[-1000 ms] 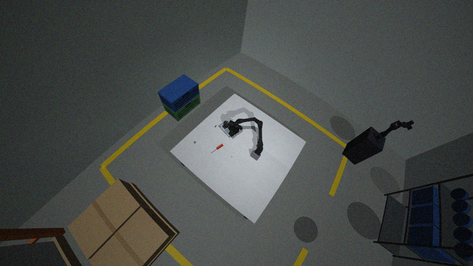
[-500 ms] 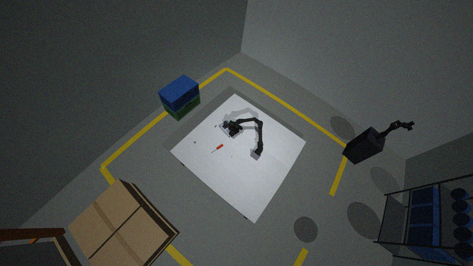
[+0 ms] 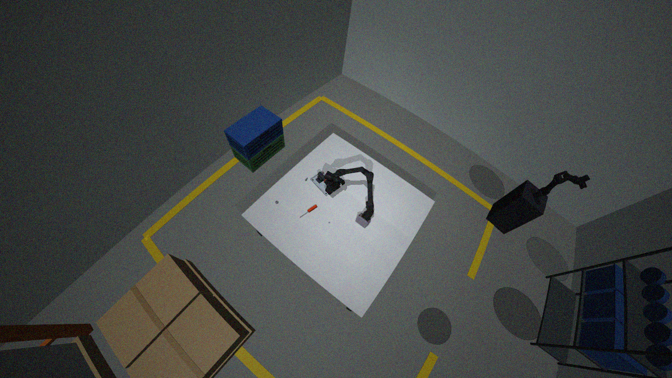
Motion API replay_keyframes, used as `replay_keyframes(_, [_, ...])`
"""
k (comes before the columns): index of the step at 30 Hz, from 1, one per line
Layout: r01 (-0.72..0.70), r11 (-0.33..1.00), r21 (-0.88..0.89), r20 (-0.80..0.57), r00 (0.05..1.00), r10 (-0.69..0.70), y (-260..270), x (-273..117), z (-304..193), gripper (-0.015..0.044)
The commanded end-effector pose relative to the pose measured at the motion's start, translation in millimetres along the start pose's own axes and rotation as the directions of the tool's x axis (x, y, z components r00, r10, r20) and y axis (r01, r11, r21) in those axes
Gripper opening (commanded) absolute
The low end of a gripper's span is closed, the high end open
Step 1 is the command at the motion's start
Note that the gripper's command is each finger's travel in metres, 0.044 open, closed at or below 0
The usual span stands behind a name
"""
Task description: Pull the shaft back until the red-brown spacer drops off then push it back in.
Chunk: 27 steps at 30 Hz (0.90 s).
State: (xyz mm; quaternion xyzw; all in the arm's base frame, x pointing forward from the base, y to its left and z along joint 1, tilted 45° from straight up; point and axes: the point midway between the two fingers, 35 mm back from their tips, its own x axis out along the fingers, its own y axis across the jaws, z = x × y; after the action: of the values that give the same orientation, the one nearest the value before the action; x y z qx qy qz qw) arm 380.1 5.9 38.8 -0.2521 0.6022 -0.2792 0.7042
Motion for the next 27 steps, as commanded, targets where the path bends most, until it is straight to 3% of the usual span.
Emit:
replay_keyframes(1, [-0.002, 1.000, 0.000, -0.001, 1.000, 0.002, 0.2, -0.4, -1.1, 0.0000])
replay_keyframes(27, [-0.002, 1.000, 0.000, -0.002, 1.000, 0.002, 0.3, -0.3, -4.5, 0.0000])
